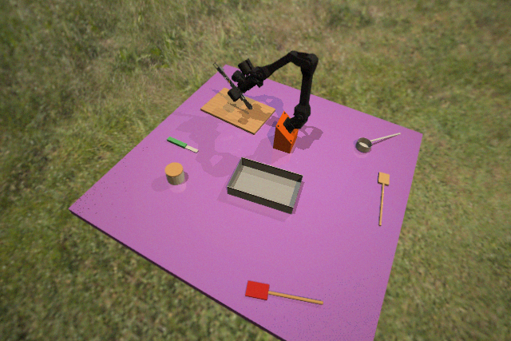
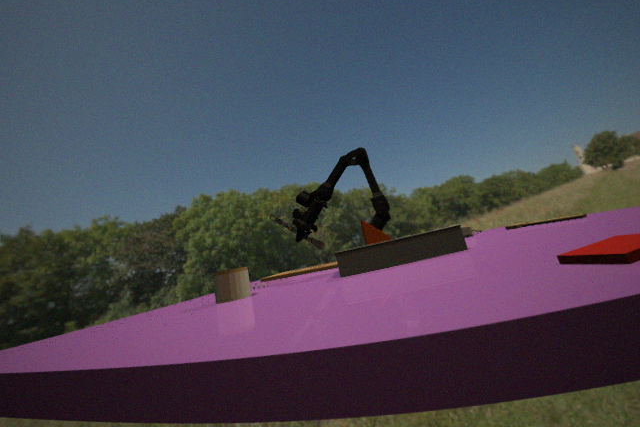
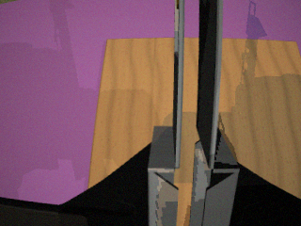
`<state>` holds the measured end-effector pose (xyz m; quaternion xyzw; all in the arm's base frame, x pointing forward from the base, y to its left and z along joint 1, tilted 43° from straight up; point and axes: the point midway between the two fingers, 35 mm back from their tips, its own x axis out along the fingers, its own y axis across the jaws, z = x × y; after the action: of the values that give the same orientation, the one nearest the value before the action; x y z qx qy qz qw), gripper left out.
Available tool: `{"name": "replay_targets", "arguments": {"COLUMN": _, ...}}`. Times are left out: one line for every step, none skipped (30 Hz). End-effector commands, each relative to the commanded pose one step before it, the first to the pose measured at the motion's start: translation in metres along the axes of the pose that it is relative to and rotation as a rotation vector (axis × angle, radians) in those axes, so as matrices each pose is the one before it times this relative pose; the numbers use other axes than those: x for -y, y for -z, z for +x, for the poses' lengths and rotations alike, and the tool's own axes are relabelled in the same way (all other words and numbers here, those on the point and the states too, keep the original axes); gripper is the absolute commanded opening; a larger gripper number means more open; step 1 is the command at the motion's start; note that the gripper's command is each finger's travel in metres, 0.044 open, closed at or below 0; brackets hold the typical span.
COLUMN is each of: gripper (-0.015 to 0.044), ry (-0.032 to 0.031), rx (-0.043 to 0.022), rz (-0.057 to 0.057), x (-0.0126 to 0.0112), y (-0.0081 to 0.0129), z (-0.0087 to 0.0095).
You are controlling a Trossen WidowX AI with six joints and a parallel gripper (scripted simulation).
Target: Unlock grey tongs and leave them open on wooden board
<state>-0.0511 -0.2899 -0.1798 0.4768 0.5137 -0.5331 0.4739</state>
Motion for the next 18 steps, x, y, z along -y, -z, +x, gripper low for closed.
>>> {"name": "replay_targets", "arguments": {"gripper": -0.015, "ry": -0.00026, "rx": 0.06547, "rz": -0.0038, "x": 0.00034, "y": -0.00109, "z": -0.00684}}
{"name": "replay_targets", "arguments": {"gripper": -0.015, "ry": 0.00082, "rx": 0.01335, "rz": -0.0004, "x": 0.00006, "y": 0.00076, "z": -0.0013}}
{"name": "replay_targets", "arguments": {"gripper": -0.015, "ry": 0.00085, "rx": 0.01334, "rz": -0.0005, "x": 0.00006, "y": 0.00076, "z": -0.00135}}
{"name": "replay_targets", "arguments": {"gripper": -0.015, "ry": 0.00088, "rx": 0.01334, "rz": -0.0005, "x": 0.00006, "y": 0.00076, "z": -0.00141}}
{"name": "replay_targets", "arguments": {"gripper": -0.015, "ry": 0.00092, "rx": 0.01333, "rz": -0.0005, "x": 0.00006, "y": 0.00076, "z": -0.00147}}
{"name": "replay_targets", "arguments": {"gripper": -0.015, "ry": 0.00095, "rx": 0.01333, "rz": -0.0005, "x": 0.00006, "y": 0.00076, "z": -0.00153}}
{"name": "replay_targets", "arguments": {"gripper": -0.015, "ry": 0.00099, "rx": 0.01332, "rz": -0.0005, "x": 0.00007, "y": 0.00075, "z": -0.00159}}
{"name": "replay_targets", "arguments": {"gripper": -0.015, "ry": 0.00102, "rx": 0.01332, "rz": -0.0005, "x": 0.00007, "y": 0.00075, "z": -0.00165}}
{"name": "replay_targets", "arguments": {"gripper": -0.015, "ry": 0.00106, "rx": 0.01331, "rz": -0.0005, "x": 0.00007, "y": 0.00074, "z": -0.00171}}
{"name": "replay_targets", "arguments": {"gripper": -0.015, "ry": 0.00109, "rx": 0.01331, "rz": -0.0005, "x": 0.00007, "y": 0.00073, "z": -0.00177}}
{"name": "replay_targets", "arguments": {"gripper": -0.015, "ry": 0.00113, "rx": 0.0133, "rz": -0.0006, "x": 0.00007, "y": 0.00072, "z": -0.00183}}
{"name": "replay_targets", "arguments": {"gripper": -0.015, "ry": 0.00096, "rx": 0.01101, "rz": -0.0005, "x": 0.00006, "y": 0.00059, "z": -0.00156}}
{"name": "replay_targets", "arguments": {"gripper": -0.015, "ry": 0.00059, "rx": 0.00665, "rz": -0.0003, "x": 0.00004, "y": 0.00035, "z": -0.00096}}
{"name": "replay_targets", "arguments": {"gripper": -0.015, "ry": 0.0002, "rx": 0.00222, "rz": -0.0001, "x": 0.00001, "y": 0.00012, "z": -0.00032}}
{"name": "replay_targets", "arguments": {"gripper": -0.015, "ry": 0.0, "rx": 0.0, "rz": 0.0, "x": 0.0, "y": 0.0, "z": 0.0}}
{"name": "replay_targets", "arguments": {"gripper": -0.015, "ry": 0.0, "rx": 0.0, "rz": 0.0, "x": 0.0, "y": 0.0, "z": 0.0}}
{"name": "replay_targets", "arguments": {"gripper": -0.015, "ry": 0.0, "rx": 0.0, "rz": 0.0, "x": 0.0, "y": 0.0, "z": 0.0}}
{"name": "replay_targets", "arguments": {"gripper": -0.015, "ry": 0.0, "rx": 0.0, "rz": 0.0, "x": 0.0, "y": 0.0, "z": 0.0}}
